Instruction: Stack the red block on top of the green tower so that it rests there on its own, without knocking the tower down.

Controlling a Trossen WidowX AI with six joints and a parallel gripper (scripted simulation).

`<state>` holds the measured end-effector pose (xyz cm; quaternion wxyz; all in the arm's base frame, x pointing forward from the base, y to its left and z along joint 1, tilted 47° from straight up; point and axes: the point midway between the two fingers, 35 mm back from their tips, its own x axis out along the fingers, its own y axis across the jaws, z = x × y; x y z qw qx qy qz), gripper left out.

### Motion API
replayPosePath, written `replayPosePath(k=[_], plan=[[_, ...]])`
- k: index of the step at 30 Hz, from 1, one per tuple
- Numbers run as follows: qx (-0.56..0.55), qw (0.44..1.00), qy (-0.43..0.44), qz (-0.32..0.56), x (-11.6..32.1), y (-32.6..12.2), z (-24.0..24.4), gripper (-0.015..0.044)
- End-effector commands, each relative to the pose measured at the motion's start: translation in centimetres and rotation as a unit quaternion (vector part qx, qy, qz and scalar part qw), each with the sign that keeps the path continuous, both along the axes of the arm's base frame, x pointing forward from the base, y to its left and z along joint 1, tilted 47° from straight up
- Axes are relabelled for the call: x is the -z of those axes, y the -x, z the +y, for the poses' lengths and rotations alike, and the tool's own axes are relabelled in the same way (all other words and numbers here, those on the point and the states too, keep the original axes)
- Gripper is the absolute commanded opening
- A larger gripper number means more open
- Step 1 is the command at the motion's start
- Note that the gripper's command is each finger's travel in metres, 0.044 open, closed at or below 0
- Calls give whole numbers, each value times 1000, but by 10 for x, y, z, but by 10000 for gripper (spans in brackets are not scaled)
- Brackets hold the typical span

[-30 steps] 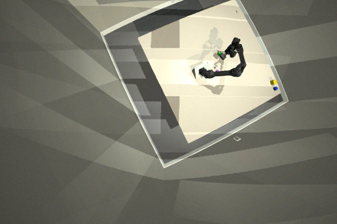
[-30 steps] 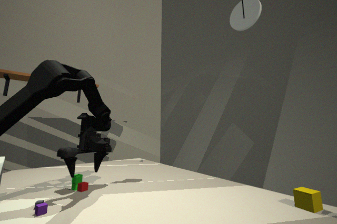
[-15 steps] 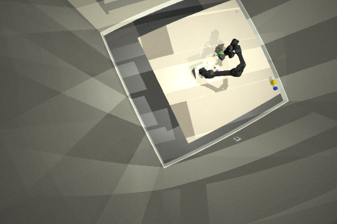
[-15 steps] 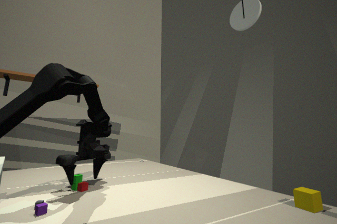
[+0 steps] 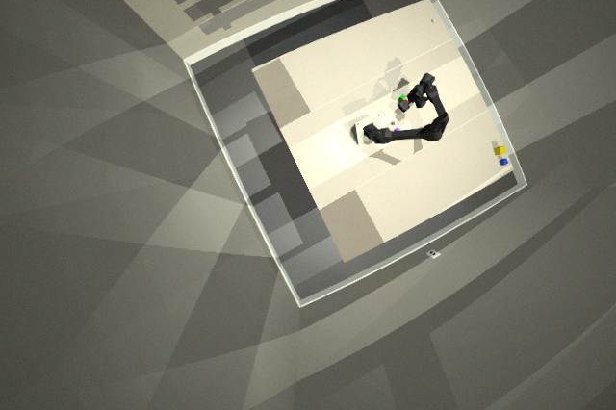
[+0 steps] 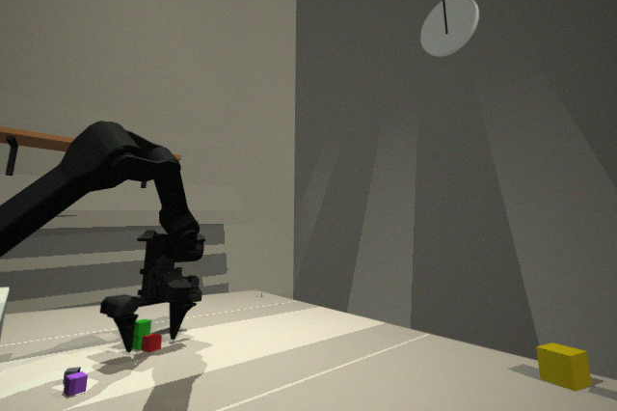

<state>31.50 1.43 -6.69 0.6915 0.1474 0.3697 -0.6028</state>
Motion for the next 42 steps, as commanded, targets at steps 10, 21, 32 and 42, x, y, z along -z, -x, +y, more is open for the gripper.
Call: replayPosePath(k=[10, 21, 32, 42], plan=[[-3, 1000, 2, 3, 1, 1, -1, 440], [-3, 1000, 2, 3, 1, 1, -1, 177], [-3, 1000, 2, 3, 0, 1, 0, 26], [-3, 1000, 1, 3, -31, 1, 34, 0]])
